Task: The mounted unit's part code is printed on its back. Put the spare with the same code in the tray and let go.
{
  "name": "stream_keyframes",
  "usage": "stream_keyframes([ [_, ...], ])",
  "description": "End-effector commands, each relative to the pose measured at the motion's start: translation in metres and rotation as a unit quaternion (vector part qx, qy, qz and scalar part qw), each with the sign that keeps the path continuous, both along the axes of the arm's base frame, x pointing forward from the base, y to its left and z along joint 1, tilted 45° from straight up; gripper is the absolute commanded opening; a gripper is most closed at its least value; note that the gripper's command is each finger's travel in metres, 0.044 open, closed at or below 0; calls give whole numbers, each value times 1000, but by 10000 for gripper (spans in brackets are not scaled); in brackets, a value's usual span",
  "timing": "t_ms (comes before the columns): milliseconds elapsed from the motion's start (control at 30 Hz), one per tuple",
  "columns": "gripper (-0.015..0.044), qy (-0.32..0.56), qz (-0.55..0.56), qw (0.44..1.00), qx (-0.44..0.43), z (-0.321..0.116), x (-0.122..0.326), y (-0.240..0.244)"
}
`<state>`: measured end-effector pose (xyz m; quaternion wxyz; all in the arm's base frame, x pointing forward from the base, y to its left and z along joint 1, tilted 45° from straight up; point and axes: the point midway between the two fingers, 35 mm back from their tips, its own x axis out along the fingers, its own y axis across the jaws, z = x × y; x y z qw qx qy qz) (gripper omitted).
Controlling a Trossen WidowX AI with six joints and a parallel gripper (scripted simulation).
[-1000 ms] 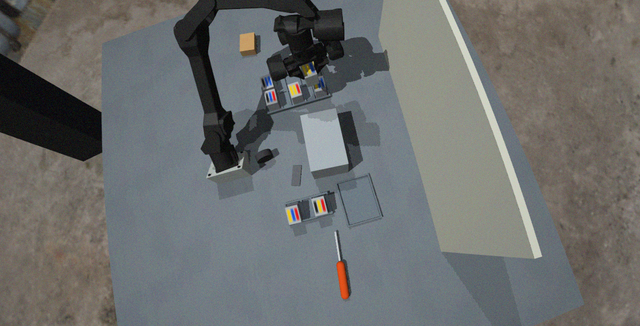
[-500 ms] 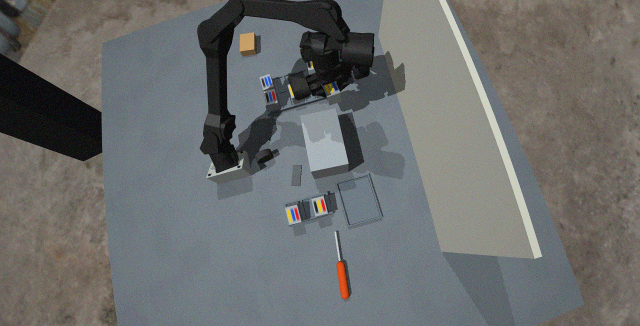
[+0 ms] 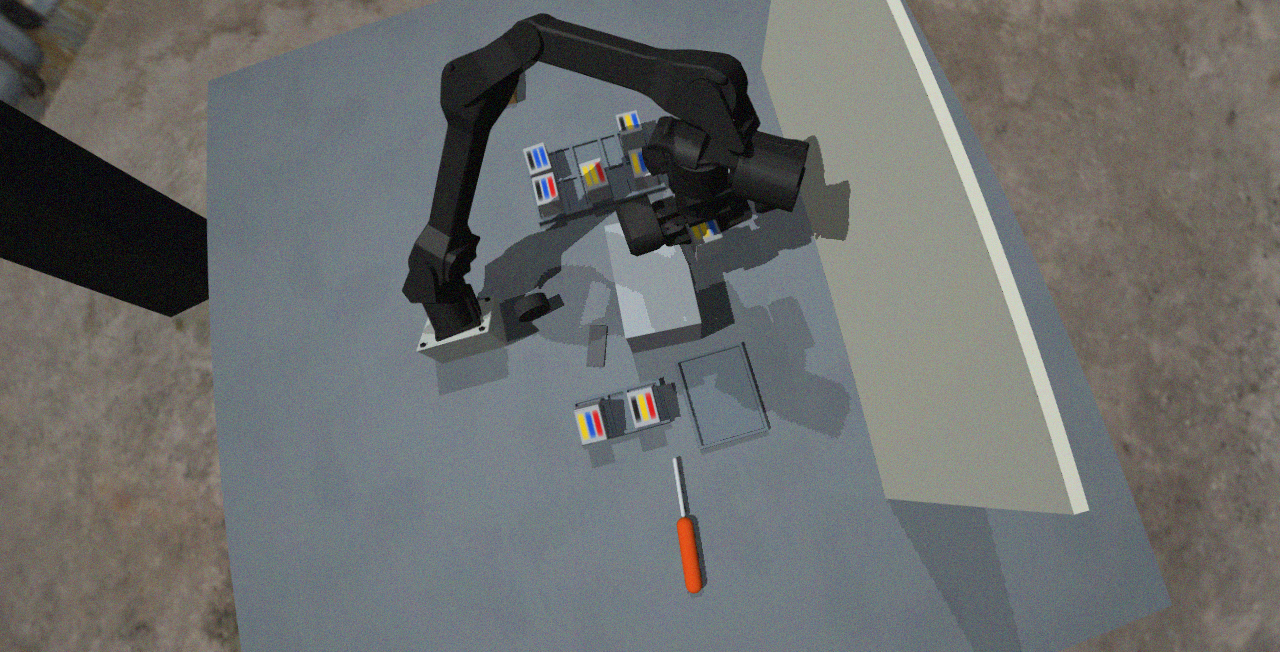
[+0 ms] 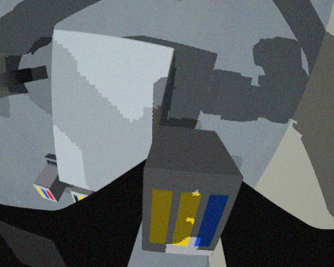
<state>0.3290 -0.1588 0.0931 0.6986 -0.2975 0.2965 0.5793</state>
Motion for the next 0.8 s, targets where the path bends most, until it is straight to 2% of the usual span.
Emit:
stream_keyframes([
  [0, 0, -3, 0, 1000, -3, -14, -1, -18],
  [767, 0, -7, 7, 1000, 20, -124, -35, -102],
])
